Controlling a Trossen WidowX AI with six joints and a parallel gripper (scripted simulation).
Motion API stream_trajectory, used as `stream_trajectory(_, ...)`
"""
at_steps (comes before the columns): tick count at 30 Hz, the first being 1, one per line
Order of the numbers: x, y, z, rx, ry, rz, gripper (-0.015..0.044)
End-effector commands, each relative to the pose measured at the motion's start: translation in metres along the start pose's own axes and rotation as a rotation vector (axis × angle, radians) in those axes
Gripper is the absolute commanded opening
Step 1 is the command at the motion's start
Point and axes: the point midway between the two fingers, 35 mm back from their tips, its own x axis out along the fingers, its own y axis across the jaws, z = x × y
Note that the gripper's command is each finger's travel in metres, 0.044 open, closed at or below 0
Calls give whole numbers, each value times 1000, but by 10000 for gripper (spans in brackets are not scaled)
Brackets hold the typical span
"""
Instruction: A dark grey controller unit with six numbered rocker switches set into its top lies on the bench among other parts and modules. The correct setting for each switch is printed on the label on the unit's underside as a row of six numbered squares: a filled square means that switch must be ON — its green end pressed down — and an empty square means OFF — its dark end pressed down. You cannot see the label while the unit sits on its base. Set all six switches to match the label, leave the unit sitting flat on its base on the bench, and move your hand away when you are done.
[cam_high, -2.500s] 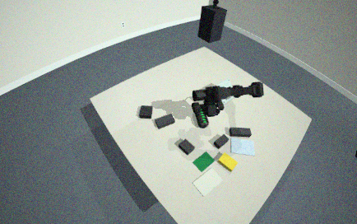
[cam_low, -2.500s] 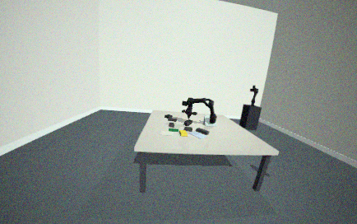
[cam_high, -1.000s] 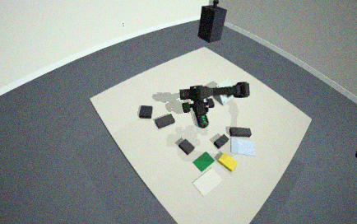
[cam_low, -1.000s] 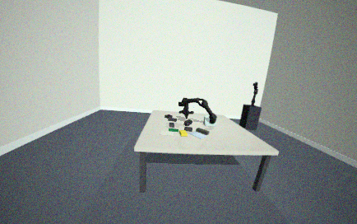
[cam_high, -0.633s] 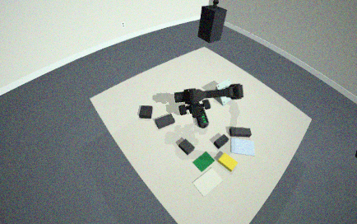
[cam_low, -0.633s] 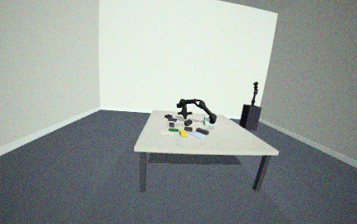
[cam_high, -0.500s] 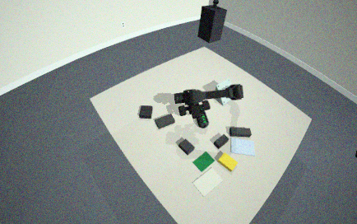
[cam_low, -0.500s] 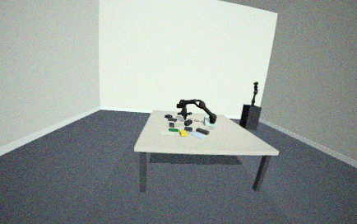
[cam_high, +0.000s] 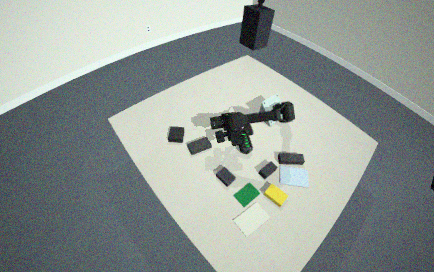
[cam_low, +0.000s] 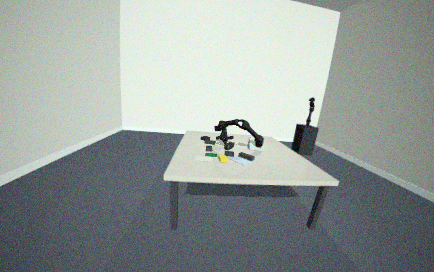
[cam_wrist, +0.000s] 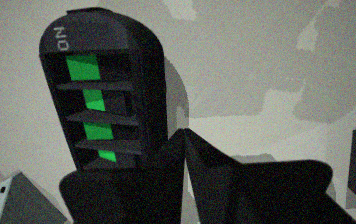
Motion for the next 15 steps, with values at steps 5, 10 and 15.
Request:
stream_trajectory(5, 10, -1, 0, 6, -5, 3, 0)
stream_trajectory(10, 10, 1, 0, 6, -5, 4, 0)
stream_trajectory(15, 11, 2, 0, 6, -5, 4, 0)
